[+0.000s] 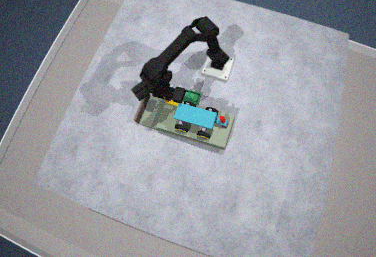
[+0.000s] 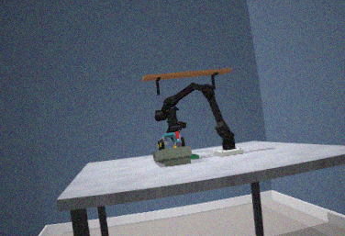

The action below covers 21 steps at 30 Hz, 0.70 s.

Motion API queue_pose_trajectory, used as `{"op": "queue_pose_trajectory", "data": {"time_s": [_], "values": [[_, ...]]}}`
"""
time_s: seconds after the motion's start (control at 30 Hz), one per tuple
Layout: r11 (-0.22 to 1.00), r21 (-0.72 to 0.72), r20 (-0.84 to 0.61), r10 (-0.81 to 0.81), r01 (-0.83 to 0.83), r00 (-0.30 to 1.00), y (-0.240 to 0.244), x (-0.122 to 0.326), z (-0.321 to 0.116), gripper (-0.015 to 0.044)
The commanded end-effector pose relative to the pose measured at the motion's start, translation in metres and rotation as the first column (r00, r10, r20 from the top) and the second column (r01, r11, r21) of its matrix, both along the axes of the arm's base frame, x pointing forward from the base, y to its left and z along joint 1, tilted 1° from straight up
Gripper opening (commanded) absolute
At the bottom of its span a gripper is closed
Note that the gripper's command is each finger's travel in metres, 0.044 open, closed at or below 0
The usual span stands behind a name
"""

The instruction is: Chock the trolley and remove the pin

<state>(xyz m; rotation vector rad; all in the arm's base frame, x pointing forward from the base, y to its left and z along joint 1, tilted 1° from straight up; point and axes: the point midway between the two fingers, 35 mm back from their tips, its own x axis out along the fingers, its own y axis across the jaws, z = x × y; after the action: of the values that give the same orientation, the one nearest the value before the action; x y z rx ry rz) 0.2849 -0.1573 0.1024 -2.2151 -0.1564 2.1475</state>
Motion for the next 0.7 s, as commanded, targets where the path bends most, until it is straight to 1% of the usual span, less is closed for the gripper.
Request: {"op": "queue_pose_trajectory", "data": {"time_s": [0.0, 0.67], "values": [[1.0, 0.007, -0.004, -0.004, 0.004, 1.0, 0.002, -0.001, -0.005, 0.0], [1.0, 0.009, -0.004, -0.004, 0.004, 1.0, 0.017, 0.002, 0.002, 0.0]]}}
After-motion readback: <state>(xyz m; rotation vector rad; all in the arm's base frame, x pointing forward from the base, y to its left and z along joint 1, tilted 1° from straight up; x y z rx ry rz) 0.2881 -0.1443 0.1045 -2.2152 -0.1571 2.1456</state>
